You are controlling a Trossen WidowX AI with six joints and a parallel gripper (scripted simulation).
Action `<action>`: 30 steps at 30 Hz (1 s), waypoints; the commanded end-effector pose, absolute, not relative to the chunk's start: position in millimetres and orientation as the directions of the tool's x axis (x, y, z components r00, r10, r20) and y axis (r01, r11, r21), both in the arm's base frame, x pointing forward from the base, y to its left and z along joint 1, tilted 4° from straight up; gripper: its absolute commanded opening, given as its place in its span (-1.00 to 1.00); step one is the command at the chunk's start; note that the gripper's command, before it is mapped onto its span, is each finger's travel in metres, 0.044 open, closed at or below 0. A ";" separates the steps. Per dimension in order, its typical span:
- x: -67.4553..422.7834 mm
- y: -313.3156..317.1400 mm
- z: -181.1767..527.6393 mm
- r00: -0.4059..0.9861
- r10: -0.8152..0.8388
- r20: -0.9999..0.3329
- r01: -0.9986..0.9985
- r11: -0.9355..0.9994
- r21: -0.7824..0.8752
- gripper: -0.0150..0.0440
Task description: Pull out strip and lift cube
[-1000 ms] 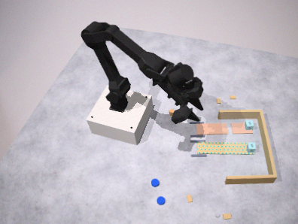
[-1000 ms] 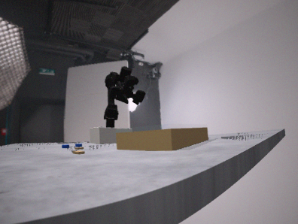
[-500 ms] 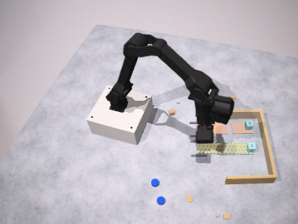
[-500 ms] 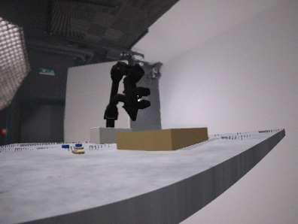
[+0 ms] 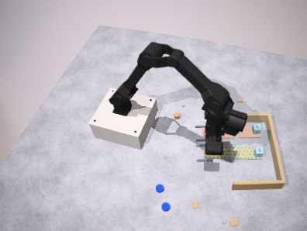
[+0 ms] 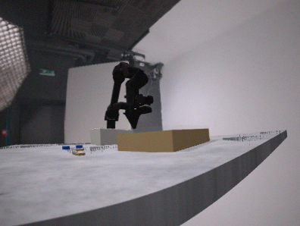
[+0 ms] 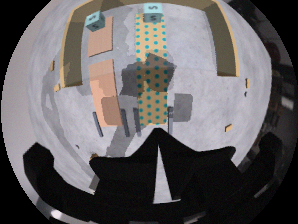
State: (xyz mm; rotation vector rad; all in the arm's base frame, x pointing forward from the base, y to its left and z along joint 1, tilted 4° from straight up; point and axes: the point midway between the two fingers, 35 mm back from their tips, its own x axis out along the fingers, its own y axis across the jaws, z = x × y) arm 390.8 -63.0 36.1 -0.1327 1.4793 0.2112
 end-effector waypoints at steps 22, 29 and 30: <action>394.5 -60.4 -8.5 0.068 0.058 -0.996 -0.227 0.973 0.041 -0.49; 394.9 -58.9 -19.8 0.068 0.058 -0.996 -0.227 0.973 0.041 -0.49; 394.9 -58.7 -21.4 0.068 0.058 -0.996 -0.227 0.973 0.041 -0.49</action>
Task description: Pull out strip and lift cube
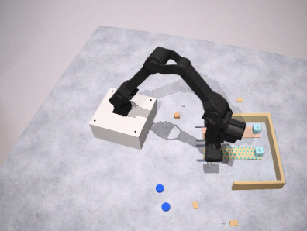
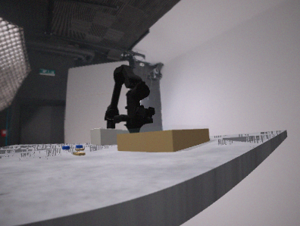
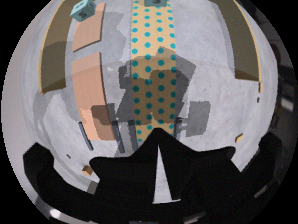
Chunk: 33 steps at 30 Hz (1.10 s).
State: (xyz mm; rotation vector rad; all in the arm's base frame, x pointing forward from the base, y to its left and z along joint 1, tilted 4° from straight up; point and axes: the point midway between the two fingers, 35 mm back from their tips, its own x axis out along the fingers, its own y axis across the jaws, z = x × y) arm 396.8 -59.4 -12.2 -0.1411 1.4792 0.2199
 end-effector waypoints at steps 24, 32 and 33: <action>394.9 -56.6 -31.9 0.068 0.058 -0.996 -0.227 0.973 0.041 -0.49; 395.0 -56.6 -32.5 0.068 0.058 -0.996 -0.227 0.973 0.041 -0.49; 395.0 -56.6 -32.5 0.068 0.058 -0.996 -0.227 0.973 0.041 -0.49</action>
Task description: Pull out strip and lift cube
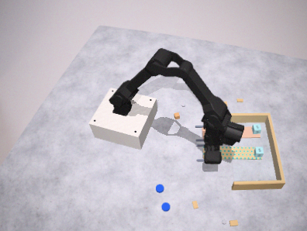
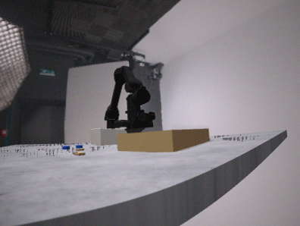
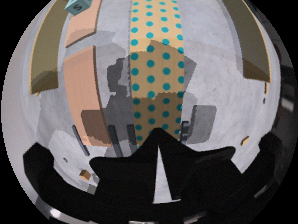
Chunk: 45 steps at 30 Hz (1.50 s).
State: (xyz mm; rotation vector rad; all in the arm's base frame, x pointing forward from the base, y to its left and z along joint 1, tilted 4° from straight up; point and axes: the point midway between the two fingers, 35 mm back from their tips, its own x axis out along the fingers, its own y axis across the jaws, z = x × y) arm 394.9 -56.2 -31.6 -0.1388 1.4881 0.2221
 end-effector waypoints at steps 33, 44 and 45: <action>395.9 -56.5 -35.4 0.068 0.058 -0.996 -0.227 0.973 0.041 -0.49; 397.3 -56.5 -36.4 0.068 0.058 -0.996 -0.227 0.973 0.041 -0.49; 397.4 -56.5 -36.4 0.068 0.058 -0.996 -0.227 0.973 0.041 -0.49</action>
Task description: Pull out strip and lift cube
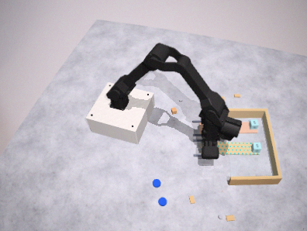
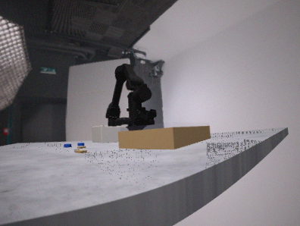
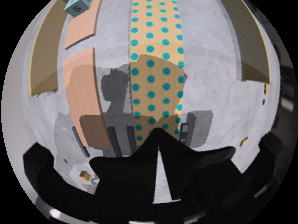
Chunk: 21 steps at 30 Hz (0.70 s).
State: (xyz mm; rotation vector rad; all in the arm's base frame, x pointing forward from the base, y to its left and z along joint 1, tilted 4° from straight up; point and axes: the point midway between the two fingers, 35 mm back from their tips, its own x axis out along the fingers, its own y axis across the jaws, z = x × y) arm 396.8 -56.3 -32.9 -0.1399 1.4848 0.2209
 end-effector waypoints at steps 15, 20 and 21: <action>402.0 -56.9 -37.4 0.068 0.058 -0.996 -0.227 0.973 0.041 -0.49; 395.6 -58.7 -38.1 0.068 0.058 -0.996 -0.227 0.973 0.041 -0.49; 394.0 -59.1 -38.4 0.068 0.058 -0.996 -0.227 0.973 0.041 -0.49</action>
